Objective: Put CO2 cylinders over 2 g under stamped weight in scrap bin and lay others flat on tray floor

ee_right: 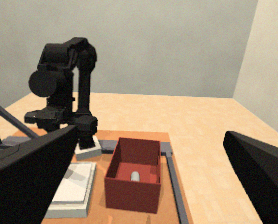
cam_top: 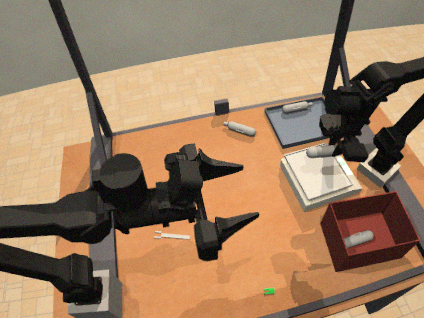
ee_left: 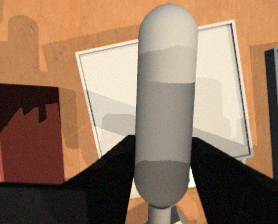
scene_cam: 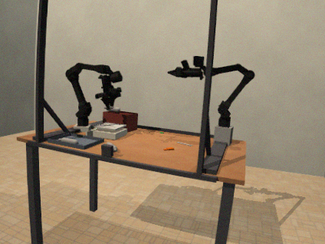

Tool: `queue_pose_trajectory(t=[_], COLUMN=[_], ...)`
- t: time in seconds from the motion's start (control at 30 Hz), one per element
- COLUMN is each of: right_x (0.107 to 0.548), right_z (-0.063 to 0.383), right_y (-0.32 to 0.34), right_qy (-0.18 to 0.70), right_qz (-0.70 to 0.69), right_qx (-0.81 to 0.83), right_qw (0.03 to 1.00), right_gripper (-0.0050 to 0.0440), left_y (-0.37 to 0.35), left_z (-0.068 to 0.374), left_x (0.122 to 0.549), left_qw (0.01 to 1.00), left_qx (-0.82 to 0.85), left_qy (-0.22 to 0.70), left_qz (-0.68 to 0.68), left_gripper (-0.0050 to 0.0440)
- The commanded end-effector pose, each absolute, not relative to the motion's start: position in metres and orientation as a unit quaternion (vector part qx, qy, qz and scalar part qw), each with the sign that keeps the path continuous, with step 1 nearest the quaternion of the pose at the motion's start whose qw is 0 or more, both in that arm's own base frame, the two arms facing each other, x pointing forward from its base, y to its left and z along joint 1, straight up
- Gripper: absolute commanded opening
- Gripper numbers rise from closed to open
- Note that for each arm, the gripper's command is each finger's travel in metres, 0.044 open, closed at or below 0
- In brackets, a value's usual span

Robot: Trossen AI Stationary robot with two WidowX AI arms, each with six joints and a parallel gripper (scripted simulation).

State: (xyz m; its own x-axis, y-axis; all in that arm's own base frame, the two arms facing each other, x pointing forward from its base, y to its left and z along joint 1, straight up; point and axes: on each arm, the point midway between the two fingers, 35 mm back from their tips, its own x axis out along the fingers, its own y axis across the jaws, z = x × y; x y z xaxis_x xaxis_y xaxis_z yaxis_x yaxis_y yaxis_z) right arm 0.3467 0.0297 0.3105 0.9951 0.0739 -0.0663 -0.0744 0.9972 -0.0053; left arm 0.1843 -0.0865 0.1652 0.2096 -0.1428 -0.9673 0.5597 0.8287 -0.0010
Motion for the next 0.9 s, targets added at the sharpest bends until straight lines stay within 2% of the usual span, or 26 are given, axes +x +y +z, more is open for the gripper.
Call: queue_pose_trajectory(t=[0.0,0.37,0.6,0.87], right_x=[0.321,0.320,0.348,0.415], right_z=[0.323,0.332,0.327,0.298], right_y=[0.007,0.001,0.007,0.020], right_qy=[-0.014,-0.027,0.027,0.155], right_qz=[0.011,0.003,0.012,0.031], right_qx=[0.002,0.000,-0.003,-0.008], right_qw=[1.000,1.000,1.000,0.987], right_gripper=[0.0440,0.0440,0.0440,0.0440], left_y=[-0.088,-0.087,-0.067,-0.010], left_z=[0.172,0.183,0.190,0.189], left_x=[0.187,0.189,0.192,0.204], left_qw=[0.764,0.765,0.767,0.764], left_qx=[0.177,0.177,0.178,0.181], left_qy=[0.575,0.574,0.570,0.574], left_qz=[-0.232,-0.232,-0.233,-0.232], left_gripper=[-0.0050,-0.0050,-0.0050,-0.0050])
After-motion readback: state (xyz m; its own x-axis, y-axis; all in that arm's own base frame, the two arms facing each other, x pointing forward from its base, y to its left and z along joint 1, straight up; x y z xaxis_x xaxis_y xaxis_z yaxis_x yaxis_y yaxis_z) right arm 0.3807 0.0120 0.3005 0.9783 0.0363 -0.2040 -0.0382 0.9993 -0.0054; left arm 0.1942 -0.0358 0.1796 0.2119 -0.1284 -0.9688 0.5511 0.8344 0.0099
